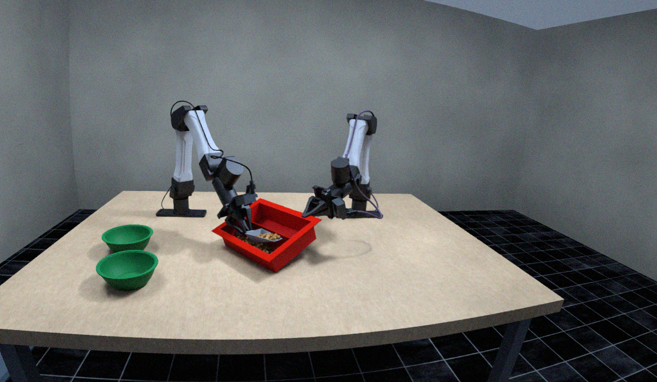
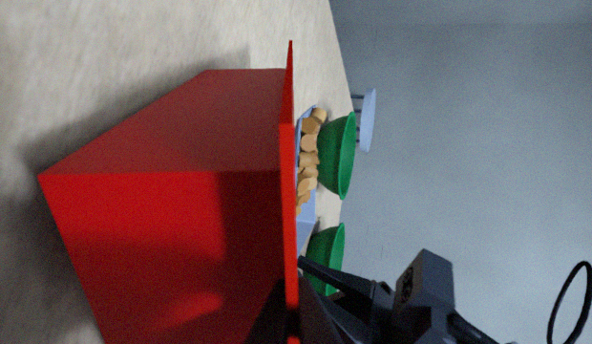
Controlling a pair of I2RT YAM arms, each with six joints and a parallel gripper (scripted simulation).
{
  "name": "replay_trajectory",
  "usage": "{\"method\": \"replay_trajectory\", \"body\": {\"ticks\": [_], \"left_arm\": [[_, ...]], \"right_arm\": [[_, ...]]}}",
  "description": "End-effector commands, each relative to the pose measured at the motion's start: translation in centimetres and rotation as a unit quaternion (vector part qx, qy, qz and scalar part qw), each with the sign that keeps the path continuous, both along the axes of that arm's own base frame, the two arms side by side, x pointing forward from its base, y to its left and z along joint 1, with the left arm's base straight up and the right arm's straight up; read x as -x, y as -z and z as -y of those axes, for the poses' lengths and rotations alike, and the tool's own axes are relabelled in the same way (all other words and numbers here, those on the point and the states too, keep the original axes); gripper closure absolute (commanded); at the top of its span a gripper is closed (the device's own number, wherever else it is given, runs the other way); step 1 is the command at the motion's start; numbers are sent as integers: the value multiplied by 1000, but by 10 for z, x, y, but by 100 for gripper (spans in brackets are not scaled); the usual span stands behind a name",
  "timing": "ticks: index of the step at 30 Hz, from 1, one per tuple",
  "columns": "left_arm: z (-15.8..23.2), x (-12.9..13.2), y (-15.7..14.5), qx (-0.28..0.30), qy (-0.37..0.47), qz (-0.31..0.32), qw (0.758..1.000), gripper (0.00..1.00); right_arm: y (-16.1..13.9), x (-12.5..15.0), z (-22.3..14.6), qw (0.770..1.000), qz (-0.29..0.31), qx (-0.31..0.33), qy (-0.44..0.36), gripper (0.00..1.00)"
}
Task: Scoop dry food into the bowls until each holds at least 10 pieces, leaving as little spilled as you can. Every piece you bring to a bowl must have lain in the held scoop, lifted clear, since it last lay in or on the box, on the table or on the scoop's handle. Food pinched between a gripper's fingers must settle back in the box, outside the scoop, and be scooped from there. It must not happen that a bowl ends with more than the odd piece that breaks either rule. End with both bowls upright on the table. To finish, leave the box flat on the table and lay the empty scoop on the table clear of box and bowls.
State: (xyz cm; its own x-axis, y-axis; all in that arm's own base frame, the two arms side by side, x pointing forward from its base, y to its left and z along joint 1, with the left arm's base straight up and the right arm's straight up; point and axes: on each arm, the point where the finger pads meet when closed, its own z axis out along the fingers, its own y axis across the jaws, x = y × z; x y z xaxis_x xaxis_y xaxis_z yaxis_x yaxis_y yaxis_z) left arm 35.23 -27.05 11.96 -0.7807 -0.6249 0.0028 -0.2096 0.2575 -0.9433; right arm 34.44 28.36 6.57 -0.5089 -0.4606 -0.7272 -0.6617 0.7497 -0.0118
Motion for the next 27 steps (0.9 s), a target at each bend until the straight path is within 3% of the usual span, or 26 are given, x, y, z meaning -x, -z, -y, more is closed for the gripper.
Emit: {"method": "replay_trajectory", "body": {"ticks": [1,7,8,19,27], "left_arm": [[11,-6,-46,31,16,57,998,100],[11,-6,-46,31,16,57,998,100],[11,-6,-46,31,16,57,998,100],[11,-6,-46,31,16,57,998,100],[11,-6,-46,31,16,57,998,100]], "right_arm": [[-38,-17,-10,998,54,-33,3,100],[-40,-15,-12,998,54,-37,2,100],[-16,-19,2,999,29,-10,26,100],[-15,-18,0,999,30,-9,23,100],[-60,-16,-6,998,48,-50,8,100]]}}
